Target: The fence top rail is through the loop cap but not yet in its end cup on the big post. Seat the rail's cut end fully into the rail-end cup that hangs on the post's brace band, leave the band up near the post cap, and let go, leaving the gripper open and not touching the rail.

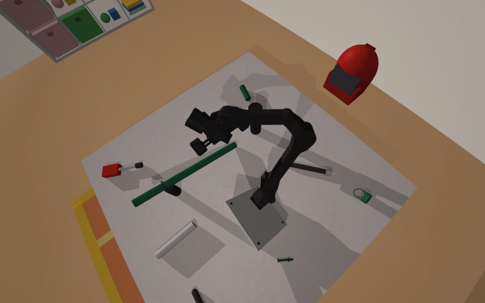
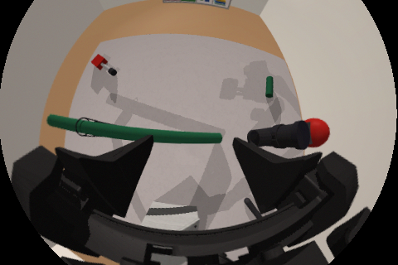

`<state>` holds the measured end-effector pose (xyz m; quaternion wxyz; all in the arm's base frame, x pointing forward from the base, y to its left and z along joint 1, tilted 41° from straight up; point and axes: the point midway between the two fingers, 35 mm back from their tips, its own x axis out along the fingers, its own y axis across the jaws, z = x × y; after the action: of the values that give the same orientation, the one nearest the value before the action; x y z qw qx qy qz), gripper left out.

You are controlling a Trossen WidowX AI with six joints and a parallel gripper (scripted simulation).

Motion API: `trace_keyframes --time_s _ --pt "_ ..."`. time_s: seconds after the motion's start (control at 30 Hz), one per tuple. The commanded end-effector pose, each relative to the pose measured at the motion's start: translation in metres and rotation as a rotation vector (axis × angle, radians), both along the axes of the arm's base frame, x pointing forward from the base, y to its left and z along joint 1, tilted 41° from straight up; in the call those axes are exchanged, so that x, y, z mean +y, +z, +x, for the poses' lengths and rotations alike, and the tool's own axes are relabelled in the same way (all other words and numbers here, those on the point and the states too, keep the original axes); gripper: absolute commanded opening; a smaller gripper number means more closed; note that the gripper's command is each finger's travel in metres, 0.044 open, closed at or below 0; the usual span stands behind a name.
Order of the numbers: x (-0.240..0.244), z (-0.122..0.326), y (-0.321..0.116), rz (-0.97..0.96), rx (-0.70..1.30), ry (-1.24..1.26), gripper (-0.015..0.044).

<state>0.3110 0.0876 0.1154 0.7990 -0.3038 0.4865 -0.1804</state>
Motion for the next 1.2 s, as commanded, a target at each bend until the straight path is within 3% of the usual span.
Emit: trace_keyframes --time_s 0.0,0.23,0.5,0.73,1.17 --pt "0.001 0.000 0.001 0.010 -0.028 -0.033 0.0440" --pt "-0.004 0.004 -0.010 0.099 -0.100 -0.217 0.0440" --pt "-0.023 0.015 -0.048 0.308 -0.396 -0.884 0.0440" --pt "-0.042 0.018 -0.079 0.354 -0.706 -1.427 0.0440" --pt "-0.042 0.018 -0.080 0.354 -0.715 -1.441 0.0440"
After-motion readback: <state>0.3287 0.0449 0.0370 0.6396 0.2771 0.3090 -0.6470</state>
